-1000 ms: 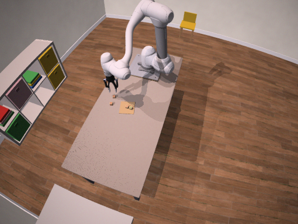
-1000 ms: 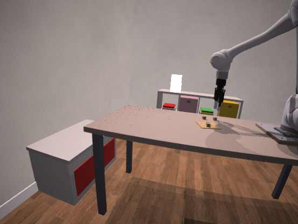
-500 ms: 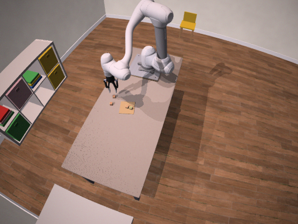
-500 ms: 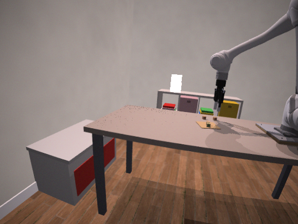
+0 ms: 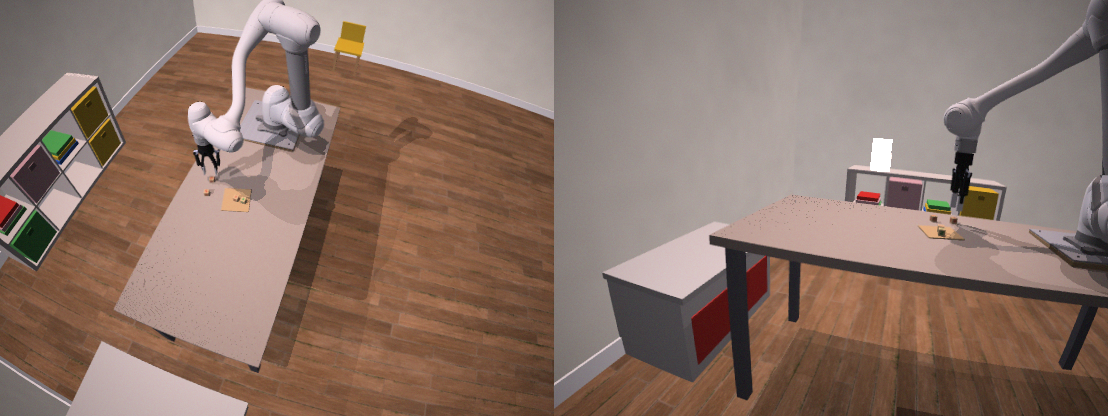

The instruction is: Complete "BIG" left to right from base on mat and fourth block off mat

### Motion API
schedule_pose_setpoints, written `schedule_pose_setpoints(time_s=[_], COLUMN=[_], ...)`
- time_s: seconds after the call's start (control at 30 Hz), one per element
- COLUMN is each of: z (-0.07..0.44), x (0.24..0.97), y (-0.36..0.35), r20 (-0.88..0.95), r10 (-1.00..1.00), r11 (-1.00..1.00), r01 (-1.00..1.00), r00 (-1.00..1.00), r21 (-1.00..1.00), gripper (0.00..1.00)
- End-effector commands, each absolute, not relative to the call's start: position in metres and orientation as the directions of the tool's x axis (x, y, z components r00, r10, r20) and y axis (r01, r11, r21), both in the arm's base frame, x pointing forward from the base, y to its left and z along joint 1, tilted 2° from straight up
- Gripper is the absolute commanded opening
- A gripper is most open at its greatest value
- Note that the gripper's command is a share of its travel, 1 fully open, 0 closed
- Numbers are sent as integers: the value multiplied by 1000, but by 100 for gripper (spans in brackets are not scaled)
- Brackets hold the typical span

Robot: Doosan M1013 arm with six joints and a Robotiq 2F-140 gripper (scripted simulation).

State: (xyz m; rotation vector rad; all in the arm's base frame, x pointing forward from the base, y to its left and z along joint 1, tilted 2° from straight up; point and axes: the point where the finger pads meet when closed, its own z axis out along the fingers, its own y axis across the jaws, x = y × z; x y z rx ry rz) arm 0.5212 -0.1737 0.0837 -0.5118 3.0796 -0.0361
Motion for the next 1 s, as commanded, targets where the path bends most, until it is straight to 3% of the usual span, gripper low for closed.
schedule_pose_setpoints(time_s=[0.0, 0.97], z=[80, 56], x=[521, 522], y=[-174, -174], r20=[-16, -16], r10=[-324, -324], r11=[946, 946], r01=[-323, -323], r00=[-946, -946], r21=[-26, -26], gripper=[37, 37])
